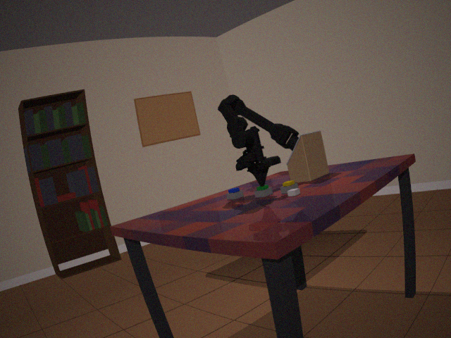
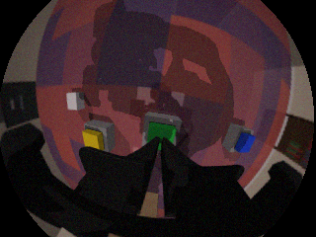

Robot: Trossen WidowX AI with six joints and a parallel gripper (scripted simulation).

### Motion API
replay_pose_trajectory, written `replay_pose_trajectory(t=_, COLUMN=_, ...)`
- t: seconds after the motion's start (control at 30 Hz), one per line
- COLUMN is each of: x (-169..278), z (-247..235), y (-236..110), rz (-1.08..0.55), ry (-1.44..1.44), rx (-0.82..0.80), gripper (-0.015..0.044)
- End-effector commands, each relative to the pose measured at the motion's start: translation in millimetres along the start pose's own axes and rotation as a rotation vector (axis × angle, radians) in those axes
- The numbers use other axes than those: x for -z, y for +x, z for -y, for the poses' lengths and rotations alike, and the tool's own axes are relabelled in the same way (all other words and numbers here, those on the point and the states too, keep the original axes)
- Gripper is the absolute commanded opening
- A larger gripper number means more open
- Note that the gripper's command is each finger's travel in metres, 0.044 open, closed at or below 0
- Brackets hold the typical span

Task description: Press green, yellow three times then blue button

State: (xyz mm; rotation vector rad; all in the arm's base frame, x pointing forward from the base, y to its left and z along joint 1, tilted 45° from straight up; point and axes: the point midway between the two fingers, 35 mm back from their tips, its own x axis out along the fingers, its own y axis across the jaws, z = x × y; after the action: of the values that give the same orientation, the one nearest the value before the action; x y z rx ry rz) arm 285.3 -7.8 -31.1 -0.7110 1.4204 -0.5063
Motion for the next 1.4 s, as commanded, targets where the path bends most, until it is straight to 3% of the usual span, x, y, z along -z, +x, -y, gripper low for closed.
replay_pose_trajectory(t=0.0, x=-1, z=0, y=-24, rz=0.007, ry=0.002, rx=-0.002, gripper=0.002)
replay_pose_trajectory(t=0.13, x=-1, z=0, y=-29, rz=0.006, ry=0.001, rx=-0.002, gripper=0.002)
replay_pose_trajectory(t=0.3, x=-1, z=-1, y=-86, rz=0.006, ry=0.001, rx=-0.004, gripper=0.002)
replay_pose_trajectory(t=0.43, x=0, z=-4, y=-88, rz=0.006, ry=0.001, rx=-0.004, gripper=0.002)
replay_pose_trajectory(t=0.57, x=13, z=-65, y=-90, rz=0.007, ry=-0.001, rx=-0.014, gripper=0.002)
replay_pose_trajectory(t=0.7, x=30, z=-107, y=-89, rz=0.006, ry=0.001, rx=-0.009, gripper=0.002)
replay_pose_trajectory(t=0.9, x=30, z=-107, y=-86, rz=0.006, ry=0.001, rx=-0.009, gripper=0.002)
replay_pose_trajectory(t=1.03, x=30, z=-107, y=-30, rz=0.006, ry=0.001, rx=-0.007, gripper=0.002)
replay_pose_trajectory(t=1.37, x=30, z=-107, y=-20, rz=0.006, ry=0.001, rx=-0.007, gripper=0.002)
